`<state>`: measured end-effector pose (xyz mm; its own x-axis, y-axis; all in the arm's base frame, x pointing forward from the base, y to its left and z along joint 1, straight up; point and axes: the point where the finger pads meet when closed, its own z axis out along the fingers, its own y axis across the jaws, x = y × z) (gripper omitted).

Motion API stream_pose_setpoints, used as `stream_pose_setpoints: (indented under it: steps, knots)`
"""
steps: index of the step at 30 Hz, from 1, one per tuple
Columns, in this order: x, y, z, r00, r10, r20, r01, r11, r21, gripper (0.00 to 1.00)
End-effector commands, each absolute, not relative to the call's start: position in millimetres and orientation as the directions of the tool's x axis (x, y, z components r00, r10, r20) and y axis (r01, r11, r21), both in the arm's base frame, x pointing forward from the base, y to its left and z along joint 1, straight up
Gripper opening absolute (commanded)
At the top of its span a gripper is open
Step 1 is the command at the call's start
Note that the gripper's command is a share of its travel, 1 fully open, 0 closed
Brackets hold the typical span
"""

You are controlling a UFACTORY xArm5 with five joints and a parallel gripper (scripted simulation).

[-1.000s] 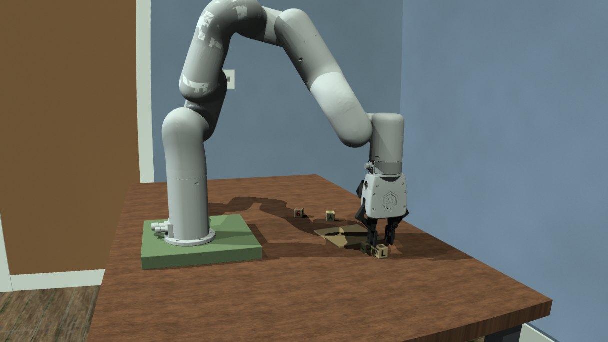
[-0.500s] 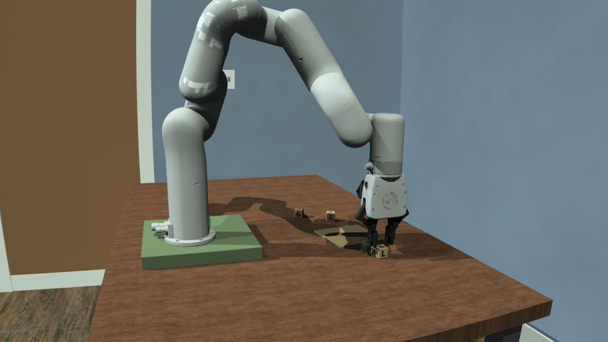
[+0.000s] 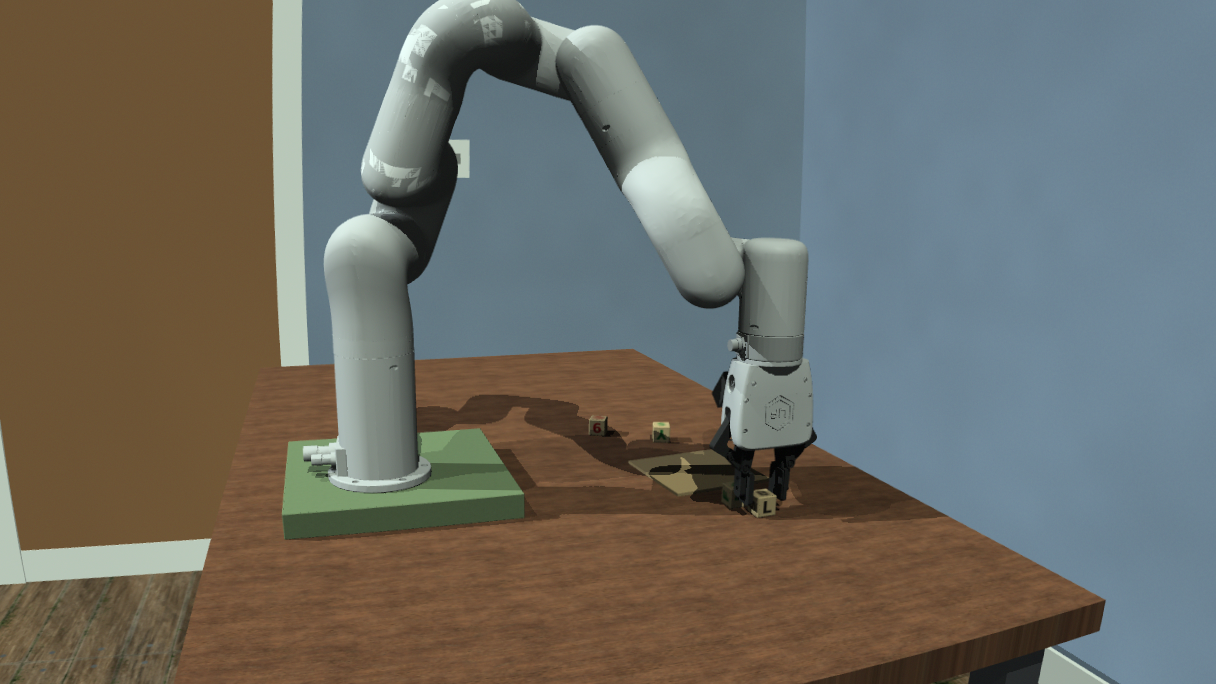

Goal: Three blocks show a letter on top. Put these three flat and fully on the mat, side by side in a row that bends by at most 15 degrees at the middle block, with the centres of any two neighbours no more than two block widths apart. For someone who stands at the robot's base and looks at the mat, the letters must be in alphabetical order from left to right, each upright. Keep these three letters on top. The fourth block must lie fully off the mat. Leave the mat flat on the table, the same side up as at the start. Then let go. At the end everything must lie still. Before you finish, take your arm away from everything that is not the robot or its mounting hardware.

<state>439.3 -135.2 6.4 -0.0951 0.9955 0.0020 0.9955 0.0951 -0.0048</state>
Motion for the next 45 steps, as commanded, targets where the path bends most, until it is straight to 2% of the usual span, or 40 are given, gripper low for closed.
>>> stream_pose_setpoints:
  steps: [1, 12, 45]
  knots:
    - [441, -136, 3, -0.095, 0.995, 0.0, 0.995, 0.095, -0.001, 0.42]
    - [441, -136, -8, -0.095, 0.995, 0.0, 0.995, 0.095, -0.001, 0.42]
    - [441, -136, -8, -0.095, 0.995, 0.0, 0.995, 0.095, -0.001, 0.42]
